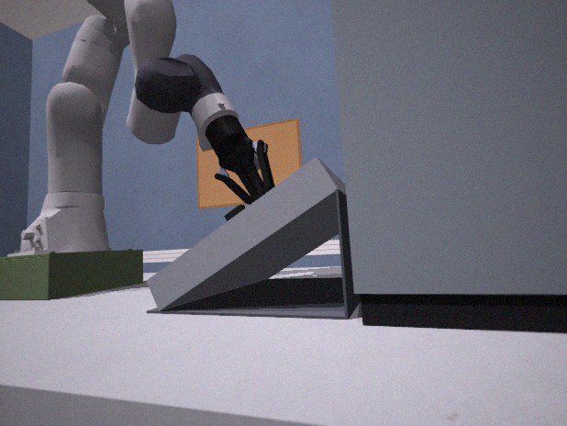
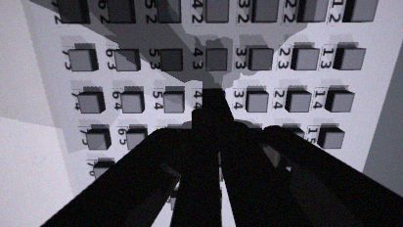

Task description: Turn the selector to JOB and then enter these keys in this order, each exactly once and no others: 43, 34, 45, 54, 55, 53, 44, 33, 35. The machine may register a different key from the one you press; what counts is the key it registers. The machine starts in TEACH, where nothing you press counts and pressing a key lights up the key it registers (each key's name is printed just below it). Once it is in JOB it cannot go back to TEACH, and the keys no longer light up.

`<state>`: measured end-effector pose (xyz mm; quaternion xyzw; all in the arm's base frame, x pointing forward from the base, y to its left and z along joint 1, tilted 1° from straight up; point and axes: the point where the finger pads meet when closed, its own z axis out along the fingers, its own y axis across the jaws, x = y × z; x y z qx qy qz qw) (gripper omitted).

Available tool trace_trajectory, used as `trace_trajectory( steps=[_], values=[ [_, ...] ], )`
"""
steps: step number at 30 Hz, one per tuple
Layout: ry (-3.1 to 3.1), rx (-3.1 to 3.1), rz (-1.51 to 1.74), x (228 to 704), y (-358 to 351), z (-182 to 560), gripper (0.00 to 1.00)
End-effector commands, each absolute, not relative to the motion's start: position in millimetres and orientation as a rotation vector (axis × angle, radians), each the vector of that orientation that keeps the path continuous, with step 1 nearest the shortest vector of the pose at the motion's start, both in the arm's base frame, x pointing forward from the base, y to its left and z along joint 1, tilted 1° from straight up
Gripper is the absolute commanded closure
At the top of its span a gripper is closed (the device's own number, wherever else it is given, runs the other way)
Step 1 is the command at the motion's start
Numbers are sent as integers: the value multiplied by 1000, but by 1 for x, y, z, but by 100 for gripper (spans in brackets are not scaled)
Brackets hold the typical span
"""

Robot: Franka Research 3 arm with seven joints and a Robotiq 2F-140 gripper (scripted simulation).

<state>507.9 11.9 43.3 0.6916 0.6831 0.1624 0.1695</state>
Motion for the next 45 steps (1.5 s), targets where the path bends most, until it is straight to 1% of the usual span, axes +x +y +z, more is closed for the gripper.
trace_trajectory(
  steps=[1, 39, 45],
  values=[
    [1936, 1968, 472, 510, 13, 45, 90],
    [1934, 1970, 473, 495, 13, 74, 90],
    [1726, 2192, 528, 494, -9, 76, 90]
  ],
)
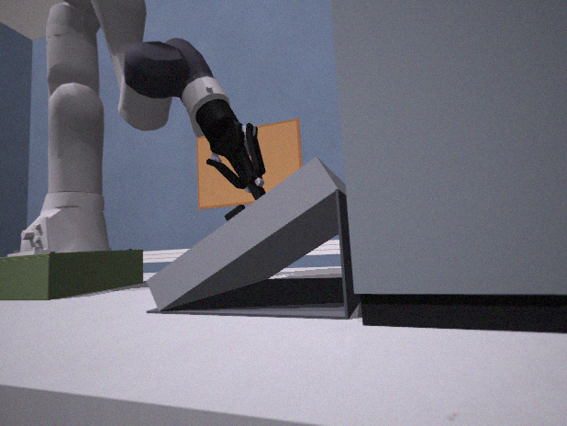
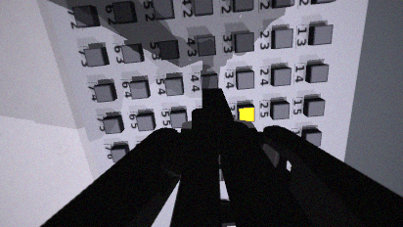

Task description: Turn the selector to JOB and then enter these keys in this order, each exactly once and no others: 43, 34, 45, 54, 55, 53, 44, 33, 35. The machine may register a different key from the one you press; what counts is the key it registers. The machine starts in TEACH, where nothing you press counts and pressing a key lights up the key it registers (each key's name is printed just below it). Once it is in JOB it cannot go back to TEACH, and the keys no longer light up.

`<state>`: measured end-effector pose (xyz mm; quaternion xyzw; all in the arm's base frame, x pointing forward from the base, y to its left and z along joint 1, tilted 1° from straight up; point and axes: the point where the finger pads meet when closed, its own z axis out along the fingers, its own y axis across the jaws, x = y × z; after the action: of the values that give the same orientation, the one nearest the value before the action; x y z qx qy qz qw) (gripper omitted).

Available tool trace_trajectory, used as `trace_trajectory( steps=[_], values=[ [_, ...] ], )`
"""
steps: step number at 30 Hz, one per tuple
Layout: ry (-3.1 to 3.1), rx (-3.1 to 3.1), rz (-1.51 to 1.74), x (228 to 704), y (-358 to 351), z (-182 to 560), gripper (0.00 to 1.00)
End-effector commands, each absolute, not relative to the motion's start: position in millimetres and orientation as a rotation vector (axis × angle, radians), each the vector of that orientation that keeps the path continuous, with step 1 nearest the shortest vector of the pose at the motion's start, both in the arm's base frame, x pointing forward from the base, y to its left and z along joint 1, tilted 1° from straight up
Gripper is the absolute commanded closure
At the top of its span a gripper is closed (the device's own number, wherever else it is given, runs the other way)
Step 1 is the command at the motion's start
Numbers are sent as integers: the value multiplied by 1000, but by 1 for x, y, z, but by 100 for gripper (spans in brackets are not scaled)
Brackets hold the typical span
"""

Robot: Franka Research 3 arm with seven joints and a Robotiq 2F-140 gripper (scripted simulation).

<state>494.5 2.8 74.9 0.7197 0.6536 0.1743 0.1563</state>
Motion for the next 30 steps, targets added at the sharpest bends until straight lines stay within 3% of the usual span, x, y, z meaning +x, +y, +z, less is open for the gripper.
trace_trajectory(
  steps=[1, 30],
  values=[
    [1696, 2221, 535, 494, -12, 77, 90],
    [798, 2813, 684, 490, -88, 86, 90]
  ],
)
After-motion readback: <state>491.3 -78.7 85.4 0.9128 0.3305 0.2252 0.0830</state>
